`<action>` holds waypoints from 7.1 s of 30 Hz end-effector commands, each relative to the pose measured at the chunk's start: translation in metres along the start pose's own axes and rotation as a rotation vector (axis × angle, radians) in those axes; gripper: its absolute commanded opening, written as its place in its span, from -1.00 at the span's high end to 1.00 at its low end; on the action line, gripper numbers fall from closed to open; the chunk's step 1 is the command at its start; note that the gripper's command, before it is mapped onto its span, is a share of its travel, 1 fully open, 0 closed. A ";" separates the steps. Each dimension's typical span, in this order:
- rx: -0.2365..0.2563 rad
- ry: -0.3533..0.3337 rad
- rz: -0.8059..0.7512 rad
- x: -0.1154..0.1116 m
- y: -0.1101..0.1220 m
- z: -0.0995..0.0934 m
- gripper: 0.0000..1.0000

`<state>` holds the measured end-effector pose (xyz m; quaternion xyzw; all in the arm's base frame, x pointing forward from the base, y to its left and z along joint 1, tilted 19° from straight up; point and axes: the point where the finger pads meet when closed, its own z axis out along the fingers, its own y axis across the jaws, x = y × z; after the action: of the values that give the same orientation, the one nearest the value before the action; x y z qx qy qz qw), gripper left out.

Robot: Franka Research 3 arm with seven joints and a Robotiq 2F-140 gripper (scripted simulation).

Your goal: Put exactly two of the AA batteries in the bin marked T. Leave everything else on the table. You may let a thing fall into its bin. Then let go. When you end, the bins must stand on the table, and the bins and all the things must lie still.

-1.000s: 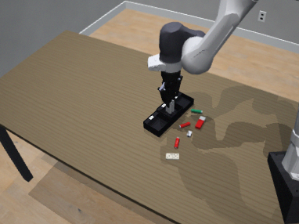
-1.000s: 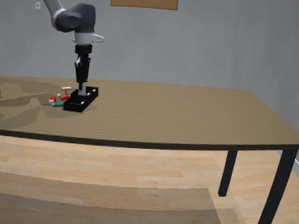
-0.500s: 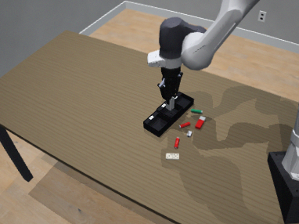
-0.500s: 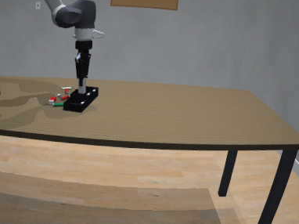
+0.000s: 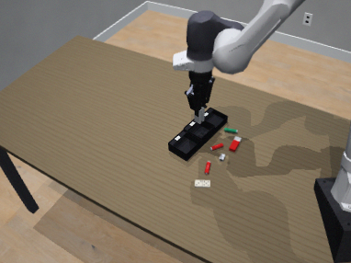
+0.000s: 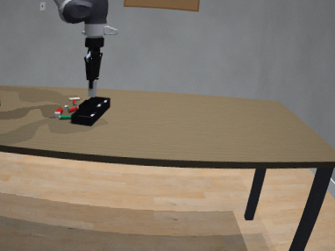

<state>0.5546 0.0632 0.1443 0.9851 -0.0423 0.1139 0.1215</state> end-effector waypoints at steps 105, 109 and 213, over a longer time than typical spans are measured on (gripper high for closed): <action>-0.004 -0.008 -0.008 -0.008 -0.083 0.059 0.89; -0.004 -0.008 -0.008 -0.008 -0.083 0.058 0.89; -0.057 -0.070 -0.502 -0.090 -0.005 -0.001 0.65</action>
<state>0.4621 0.0731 0.1249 0.9755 0.1262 0.0448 0.1748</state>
